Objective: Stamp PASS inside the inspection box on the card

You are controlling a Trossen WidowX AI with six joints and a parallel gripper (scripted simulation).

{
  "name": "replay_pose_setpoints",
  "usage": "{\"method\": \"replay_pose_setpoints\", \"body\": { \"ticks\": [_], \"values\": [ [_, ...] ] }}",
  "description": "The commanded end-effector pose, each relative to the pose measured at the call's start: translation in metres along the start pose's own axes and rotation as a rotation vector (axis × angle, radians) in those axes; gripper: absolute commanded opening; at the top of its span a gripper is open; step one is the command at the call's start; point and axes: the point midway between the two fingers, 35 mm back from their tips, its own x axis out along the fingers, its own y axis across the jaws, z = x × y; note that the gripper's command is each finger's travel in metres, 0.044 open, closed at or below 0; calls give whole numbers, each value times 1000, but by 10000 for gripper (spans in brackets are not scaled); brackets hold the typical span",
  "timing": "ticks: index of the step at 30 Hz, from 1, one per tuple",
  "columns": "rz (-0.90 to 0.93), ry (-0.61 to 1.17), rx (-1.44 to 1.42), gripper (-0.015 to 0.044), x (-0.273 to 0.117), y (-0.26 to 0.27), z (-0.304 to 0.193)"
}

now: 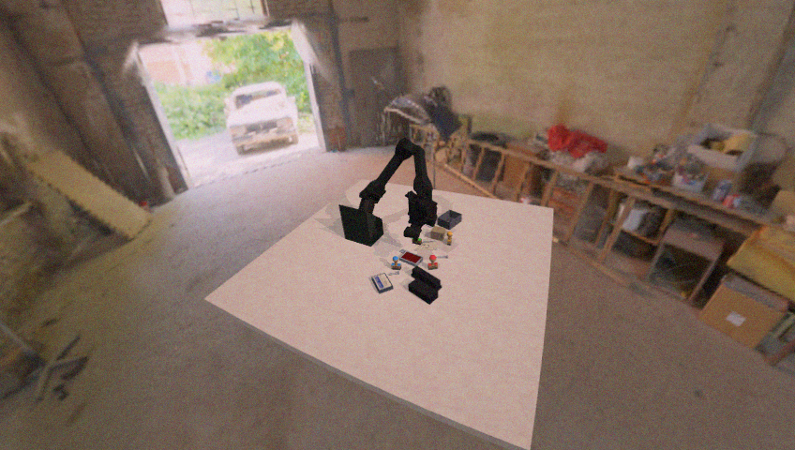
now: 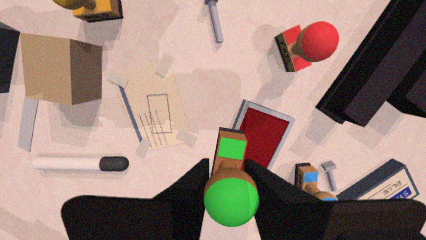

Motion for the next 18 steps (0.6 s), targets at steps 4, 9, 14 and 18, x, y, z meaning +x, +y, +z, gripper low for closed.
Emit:
{"method": "replay_pose_setpoints", "body": {
  "ticks": [4,9,14,18],
  "values": [
    [9,6,-117,0,2,41,9],
    [18,6,-208,0,3,72,13],
    [20,7,-221,0,3,76,13],
    [20,6,-220,0,5,76,13]
  ]
}}
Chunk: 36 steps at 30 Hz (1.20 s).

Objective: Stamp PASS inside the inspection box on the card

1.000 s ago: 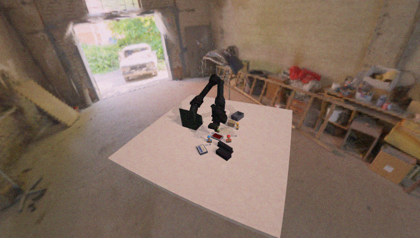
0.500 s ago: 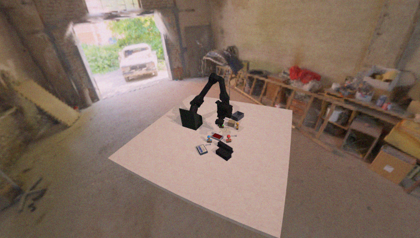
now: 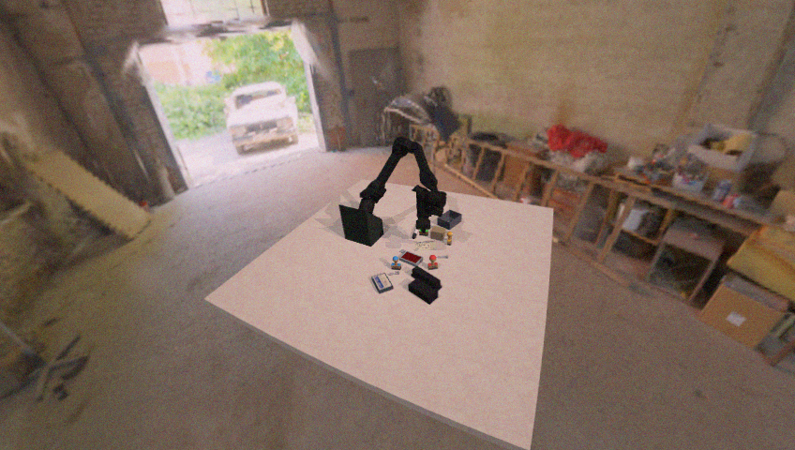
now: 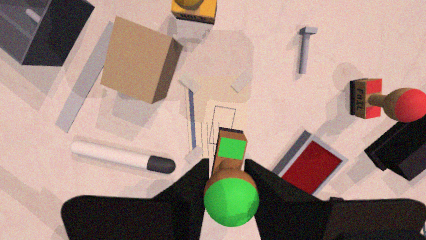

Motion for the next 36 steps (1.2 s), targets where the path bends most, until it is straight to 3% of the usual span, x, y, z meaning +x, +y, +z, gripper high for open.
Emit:
{"method": "replay_pose_setpoints", "body": {
  "ticks": [1,36],
  "values": [
    [3,-1,0,0,3,2,0],
    [1,-3,0,0,26,0,1]
  ]
}}
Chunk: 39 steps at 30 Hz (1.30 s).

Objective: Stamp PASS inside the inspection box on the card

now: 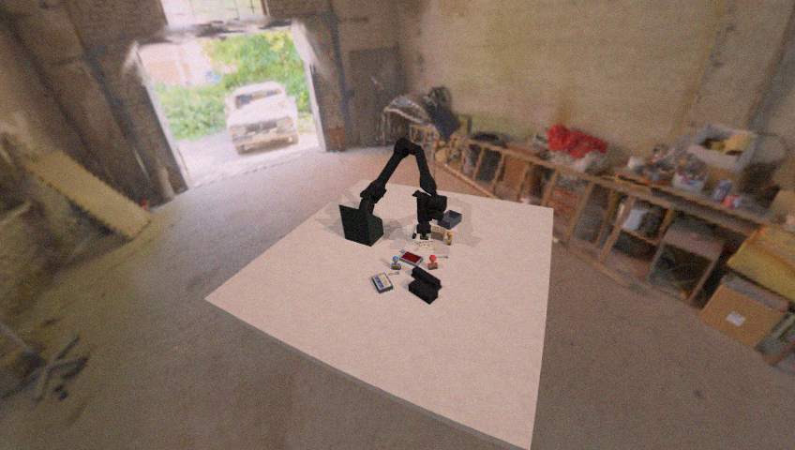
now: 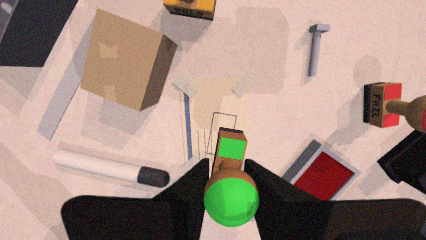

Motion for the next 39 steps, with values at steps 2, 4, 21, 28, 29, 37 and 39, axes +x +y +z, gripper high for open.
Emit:
{"method": "replay_pose_setpoints", "body": {
  "ticks": [2,4,21,28,29,37,39],
  "values": [
    [5,2,5,0,5,1,-1],
    [5,2,5,0,6,0,-1],
    [5,0,5,0,17,0,-1],
    [6,0,5,0,22,1,-1],
    [6,-1,5,0,23,1,-1],
    [6,-1,5,0,28,1,-2],
    [6,-2,5,0,29,1,-2]
  ]
}}
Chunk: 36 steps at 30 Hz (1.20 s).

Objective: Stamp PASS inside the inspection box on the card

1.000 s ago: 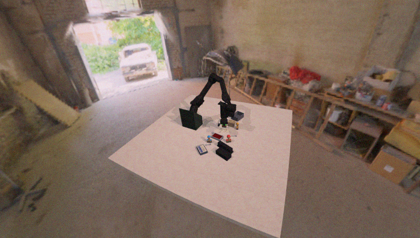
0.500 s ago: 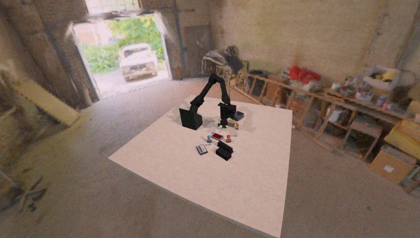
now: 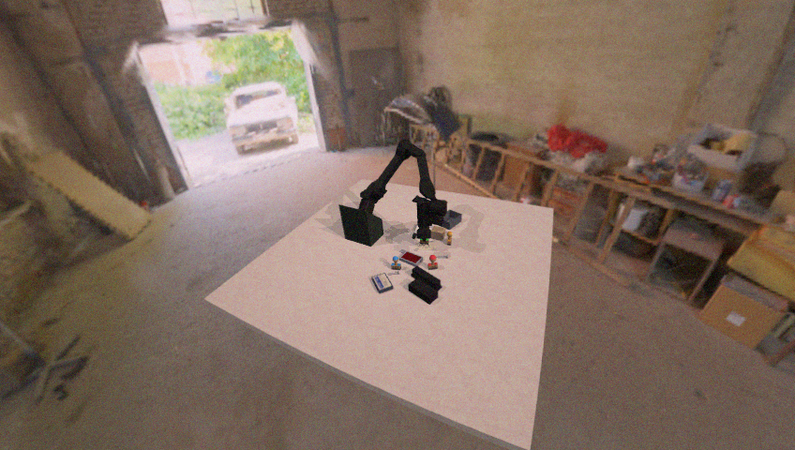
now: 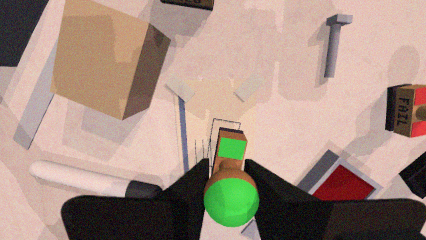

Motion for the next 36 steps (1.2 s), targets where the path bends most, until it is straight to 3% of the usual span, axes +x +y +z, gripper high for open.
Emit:
{"method": "replay_pose_setpoints", "body": {
  "ticks": [1,36],
  "values": [
    [5,3,5,0,4,1,-1],
    [8,0,6,0,19,2,-3]
  ]
}}
